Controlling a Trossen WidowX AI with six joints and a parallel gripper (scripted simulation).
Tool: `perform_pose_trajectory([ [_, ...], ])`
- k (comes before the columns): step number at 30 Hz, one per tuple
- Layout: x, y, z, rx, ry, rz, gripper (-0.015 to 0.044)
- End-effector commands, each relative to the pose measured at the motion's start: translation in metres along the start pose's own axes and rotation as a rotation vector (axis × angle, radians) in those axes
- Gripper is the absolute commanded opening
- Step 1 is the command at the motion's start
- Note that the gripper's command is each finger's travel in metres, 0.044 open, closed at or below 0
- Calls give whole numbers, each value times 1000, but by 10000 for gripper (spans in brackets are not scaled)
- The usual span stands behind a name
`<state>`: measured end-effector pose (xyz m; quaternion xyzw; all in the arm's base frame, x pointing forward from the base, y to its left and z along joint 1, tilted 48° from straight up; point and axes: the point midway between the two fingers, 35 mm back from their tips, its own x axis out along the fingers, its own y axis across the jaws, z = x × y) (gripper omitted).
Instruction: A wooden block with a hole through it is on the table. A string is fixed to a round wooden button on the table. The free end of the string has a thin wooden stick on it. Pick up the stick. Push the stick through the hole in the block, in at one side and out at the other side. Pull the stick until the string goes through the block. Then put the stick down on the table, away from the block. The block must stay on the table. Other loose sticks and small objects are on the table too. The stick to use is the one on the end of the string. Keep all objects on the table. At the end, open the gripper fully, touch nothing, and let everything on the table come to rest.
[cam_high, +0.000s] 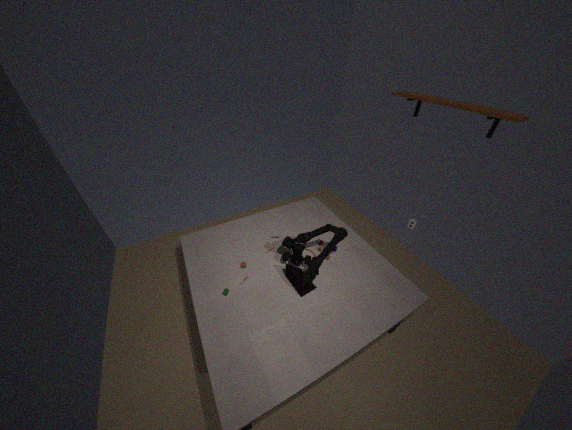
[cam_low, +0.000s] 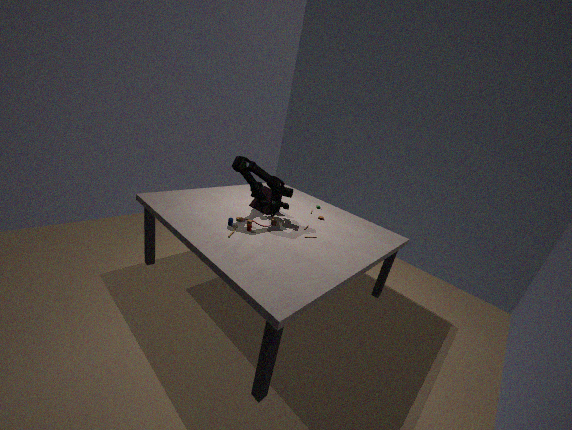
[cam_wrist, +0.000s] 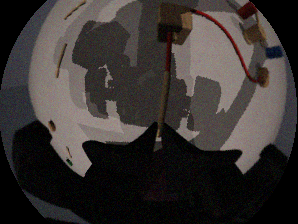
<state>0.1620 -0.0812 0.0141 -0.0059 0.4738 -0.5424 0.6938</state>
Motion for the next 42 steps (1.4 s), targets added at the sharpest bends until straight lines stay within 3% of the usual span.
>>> perform_pose_trajectory([
  [1,4,-1,2,19,-6,-10,0],
  [13,4,-1,2,19,-6,-10,0],
  [21,-8,2,1,0,2,6,210],
  [27,-79,5,4,6,2,15,210],
  [36,-81,4,4,6,1,14,210],
  [42,-76,5,5,3,-4,17,368],
])
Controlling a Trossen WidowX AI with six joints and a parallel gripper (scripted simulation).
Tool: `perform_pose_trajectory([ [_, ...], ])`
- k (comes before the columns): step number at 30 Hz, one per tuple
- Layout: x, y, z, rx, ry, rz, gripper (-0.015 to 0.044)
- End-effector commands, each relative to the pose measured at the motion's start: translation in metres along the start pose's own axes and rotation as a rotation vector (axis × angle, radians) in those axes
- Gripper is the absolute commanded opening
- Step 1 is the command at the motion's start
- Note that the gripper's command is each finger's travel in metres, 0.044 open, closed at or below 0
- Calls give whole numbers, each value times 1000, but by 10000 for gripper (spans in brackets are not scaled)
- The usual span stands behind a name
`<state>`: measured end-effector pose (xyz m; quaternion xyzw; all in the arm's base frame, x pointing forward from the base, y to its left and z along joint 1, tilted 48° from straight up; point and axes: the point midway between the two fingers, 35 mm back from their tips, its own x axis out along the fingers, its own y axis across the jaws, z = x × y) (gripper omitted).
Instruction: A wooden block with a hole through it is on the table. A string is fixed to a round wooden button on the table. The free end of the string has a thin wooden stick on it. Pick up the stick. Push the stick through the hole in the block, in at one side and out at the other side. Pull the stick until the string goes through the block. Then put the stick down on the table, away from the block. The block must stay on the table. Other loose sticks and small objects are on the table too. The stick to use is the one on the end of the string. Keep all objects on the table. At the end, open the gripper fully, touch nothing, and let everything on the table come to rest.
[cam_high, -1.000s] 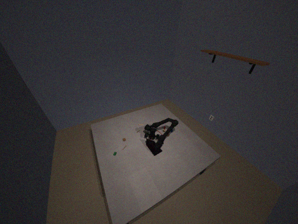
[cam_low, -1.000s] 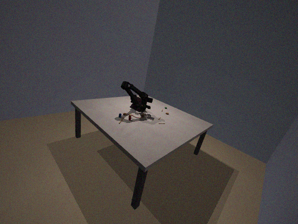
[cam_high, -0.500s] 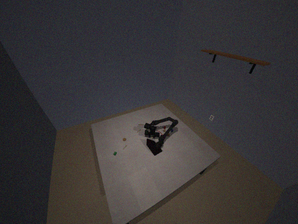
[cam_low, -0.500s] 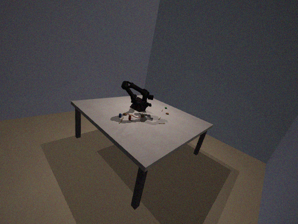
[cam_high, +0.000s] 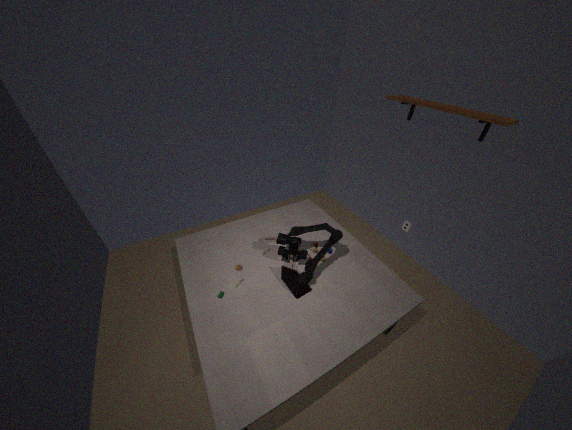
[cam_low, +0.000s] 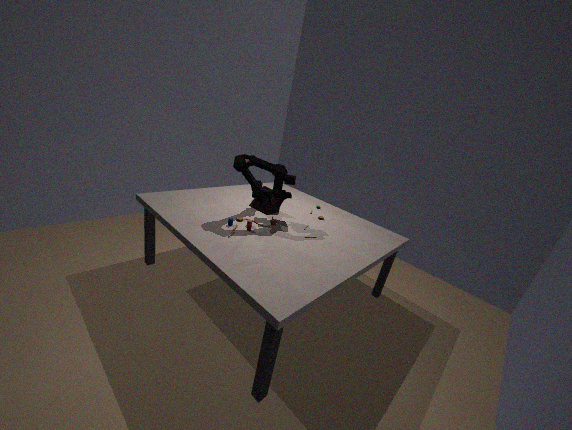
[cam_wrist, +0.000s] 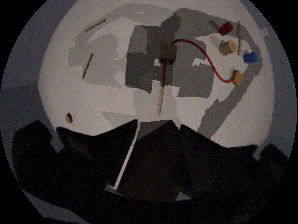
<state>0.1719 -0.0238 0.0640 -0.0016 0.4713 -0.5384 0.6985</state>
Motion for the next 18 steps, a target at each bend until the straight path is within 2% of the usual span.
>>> perform_pose_trajectory([
  [1,-2,1,0,-2,-1,2,394],
  [3,-20,1,1,-1,1,2,440],
  [5,-30,1,2,-1,1,0,440],
  [18,-26,1,2,-2,-6,4,440],
])
